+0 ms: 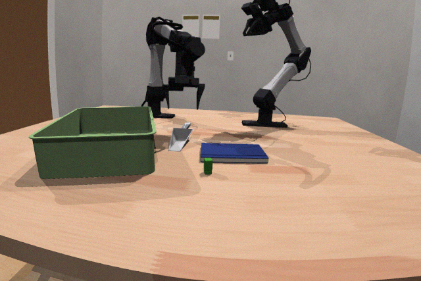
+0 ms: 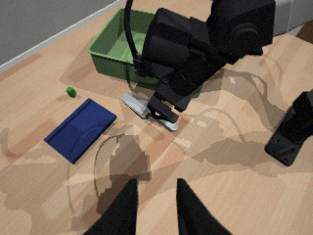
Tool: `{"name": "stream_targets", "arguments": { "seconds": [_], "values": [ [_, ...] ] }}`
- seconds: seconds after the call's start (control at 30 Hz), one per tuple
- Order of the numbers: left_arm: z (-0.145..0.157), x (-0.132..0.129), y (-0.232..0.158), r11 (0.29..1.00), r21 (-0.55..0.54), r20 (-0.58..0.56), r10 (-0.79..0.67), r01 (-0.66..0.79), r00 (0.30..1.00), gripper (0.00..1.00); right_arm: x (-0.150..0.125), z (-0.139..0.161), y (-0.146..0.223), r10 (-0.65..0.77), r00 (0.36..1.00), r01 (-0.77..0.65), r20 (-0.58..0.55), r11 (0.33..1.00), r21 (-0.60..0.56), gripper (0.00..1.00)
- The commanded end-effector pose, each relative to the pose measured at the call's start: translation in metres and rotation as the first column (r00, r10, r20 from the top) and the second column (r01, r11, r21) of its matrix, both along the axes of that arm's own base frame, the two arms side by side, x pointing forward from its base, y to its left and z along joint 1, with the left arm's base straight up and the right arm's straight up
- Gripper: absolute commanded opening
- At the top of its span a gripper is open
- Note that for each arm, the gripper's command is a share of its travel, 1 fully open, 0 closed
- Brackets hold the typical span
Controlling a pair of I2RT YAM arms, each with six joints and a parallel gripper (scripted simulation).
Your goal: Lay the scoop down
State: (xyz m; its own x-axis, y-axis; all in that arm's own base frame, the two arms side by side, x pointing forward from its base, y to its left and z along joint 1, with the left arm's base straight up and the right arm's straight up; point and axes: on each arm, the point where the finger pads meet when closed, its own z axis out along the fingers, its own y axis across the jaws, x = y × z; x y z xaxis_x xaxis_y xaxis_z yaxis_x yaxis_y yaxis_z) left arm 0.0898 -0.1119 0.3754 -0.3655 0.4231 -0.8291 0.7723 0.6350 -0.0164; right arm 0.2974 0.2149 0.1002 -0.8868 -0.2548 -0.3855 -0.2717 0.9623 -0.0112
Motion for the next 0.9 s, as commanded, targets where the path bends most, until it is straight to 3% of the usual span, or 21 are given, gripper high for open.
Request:
{"name": "stream_targets", "arguments": {
  "seconds": [0.0,0.27,0.87],
  "values": [
    [-0.004,0.001,0.000,1.000,0.028,-0.006,-0.005,0.005,1.000,0.22,0.001,0.058,-0.006,0.236,0.972,-0.236,0.008,0.971,0.025,1.00],
    [-0.004,0.001,0.000,1.000,0.028,-0.006,-0.005,0.005,1.000,0.22,0.010,0.085,-0.011,0.312,0.950,-0.313,0.024,0.949,0.029,1.00],
    [-0.004,0.001,0.000,1.000,0.028,-0.006,-0.005,0.005,1.000,0.22,0.018,0.086,-0.009,0.297,0.954,-0.298,0.039,0.954,0.029,1.00]
  ]
}}
